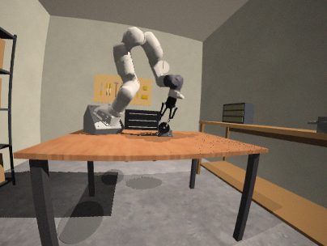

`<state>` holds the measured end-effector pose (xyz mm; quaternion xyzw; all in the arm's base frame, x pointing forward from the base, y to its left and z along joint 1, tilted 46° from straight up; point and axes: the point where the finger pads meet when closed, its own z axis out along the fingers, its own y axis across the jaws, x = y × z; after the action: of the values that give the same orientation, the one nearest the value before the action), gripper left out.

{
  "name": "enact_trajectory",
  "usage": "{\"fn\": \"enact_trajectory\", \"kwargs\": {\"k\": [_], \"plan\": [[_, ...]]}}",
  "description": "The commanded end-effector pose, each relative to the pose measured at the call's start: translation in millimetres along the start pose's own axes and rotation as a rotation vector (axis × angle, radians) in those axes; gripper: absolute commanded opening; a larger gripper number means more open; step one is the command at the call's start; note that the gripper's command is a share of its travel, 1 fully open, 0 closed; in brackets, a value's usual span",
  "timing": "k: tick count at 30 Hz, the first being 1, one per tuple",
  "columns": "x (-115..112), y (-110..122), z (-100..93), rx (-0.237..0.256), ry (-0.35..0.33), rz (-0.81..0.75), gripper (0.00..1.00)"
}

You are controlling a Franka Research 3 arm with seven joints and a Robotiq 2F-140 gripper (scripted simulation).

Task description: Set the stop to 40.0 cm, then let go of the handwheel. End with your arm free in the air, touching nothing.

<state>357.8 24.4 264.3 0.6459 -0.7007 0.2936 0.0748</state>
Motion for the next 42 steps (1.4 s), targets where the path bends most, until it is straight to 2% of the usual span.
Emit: {"fn": "enact_trajectory", "kwargs": {"k": [1,14,15,42], "plan": [[-1.8,-6.5,1.8,0.017,-0.007,0.006,0.33],[-1.8,-6.5,2.0,0.017,-0.007,0.006,0.33],[-1.8,-6.5,2.0,0.017,-0.007,0.006,0.04],[-1.8,-6.5,2.0,0.017,-0.007,0.006,0.04]]}}
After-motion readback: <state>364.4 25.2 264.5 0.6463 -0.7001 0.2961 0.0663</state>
